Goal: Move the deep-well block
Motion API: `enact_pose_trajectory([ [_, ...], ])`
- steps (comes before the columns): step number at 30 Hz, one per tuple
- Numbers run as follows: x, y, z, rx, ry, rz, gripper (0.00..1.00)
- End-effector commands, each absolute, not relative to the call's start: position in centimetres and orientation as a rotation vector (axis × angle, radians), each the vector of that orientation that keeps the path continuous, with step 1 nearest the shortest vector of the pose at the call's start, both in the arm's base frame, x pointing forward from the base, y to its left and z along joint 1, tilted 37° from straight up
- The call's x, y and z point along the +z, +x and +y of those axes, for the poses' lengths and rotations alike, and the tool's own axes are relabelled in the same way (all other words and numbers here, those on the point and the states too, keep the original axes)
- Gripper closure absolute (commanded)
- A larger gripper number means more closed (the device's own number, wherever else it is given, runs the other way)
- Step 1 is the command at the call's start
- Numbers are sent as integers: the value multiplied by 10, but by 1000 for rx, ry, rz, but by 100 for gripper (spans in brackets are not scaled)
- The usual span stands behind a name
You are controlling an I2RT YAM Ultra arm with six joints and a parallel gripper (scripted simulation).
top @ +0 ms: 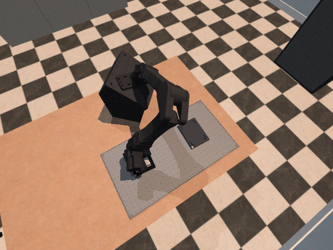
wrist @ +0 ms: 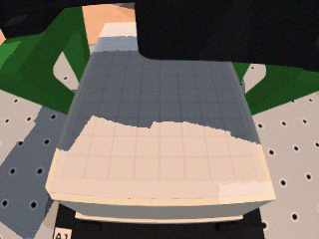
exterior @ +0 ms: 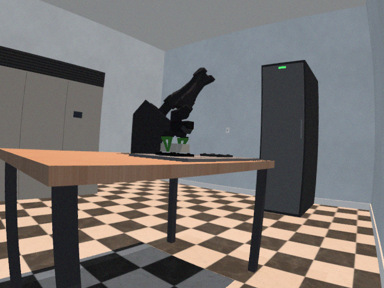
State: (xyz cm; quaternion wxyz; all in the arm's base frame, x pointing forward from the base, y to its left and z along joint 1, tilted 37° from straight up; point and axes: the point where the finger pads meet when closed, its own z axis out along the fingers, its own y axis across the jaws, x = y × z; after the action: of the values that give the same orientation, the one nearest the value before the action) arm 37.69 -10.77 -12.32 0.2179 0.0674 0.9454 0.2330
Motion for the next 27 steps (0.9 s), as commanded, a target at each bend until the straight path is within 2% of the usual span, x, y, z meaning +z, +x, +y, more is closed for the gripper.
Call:
enact_pose_trajectory([
  [1, -121, 378, -111, 634, 190, 2608, 100],
  [27, -124, 380, -110, 634, 190, 2608, 100],
])
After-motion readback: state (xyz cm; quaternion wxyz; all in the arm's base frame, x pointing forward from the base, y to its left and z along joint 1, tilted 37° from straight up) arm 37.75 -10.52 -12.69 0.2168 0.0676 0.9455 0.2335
